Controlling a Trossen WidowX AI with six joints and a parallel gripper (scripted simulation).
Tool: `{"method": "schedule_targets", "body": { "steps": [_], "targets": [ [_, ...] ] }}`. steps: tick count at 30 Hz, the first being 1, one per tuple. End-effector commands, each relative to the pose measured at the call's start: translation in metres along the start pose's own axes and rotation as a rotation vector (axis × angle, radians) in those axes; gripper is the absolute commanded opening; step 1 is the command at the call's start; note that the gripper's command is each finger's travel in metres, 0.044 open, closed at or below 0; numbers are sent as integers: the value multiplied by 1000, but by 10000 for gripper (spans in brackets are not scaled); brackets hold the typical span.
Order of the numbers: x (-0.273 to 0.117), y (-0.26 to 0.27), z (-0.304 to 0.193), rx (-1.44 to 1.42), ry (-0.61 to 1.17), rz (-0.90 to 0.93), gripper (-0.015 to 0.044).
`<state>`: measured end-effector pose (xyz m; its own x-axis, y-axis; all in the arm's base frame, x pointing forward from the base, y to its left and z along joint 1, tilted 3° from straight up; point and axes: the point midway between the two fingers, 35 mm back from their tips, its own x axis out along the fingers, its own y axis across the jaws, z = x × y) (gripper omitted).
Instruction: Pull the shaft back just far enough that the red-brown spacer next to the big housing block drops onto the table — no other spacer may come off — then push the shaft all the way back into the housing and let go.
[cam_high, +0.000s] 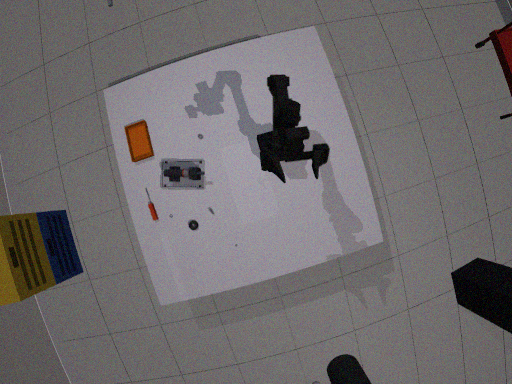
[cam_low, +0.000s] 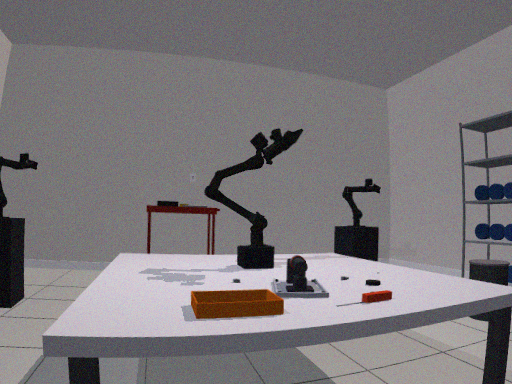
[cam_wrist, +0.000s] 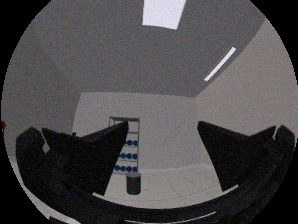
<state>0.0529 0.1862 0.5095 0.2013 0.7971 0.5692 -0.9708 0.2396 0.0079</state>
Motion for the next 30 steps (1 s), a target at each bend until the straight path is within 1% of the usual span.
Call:
{"method": "schedule_targets", "body": {
  "steps": [1,2,4,7,11,14,18,22,26,30],
  "targets": [
    [1,-1,-1,-8,3,-4,426],
    [2,-4,-5,-30,11,-16,440],
    [8,-15,-22,-120,47,-61,440],
    [17,-44,-60,-334,144,-163,440],
    [19,-90,-111,-628,311,-276,440],
    [11,-126,-151,-865,471,-329,440],
    [-9,-167,-193,-1121,678,-358,440],
    [-34,-201,-226,-1327,879,-349,440],
    [-67,-234,-256,-1520,1106,-302,440],
    [-107,-263,-282,-1686,1349,-210,440]
  ]
}}
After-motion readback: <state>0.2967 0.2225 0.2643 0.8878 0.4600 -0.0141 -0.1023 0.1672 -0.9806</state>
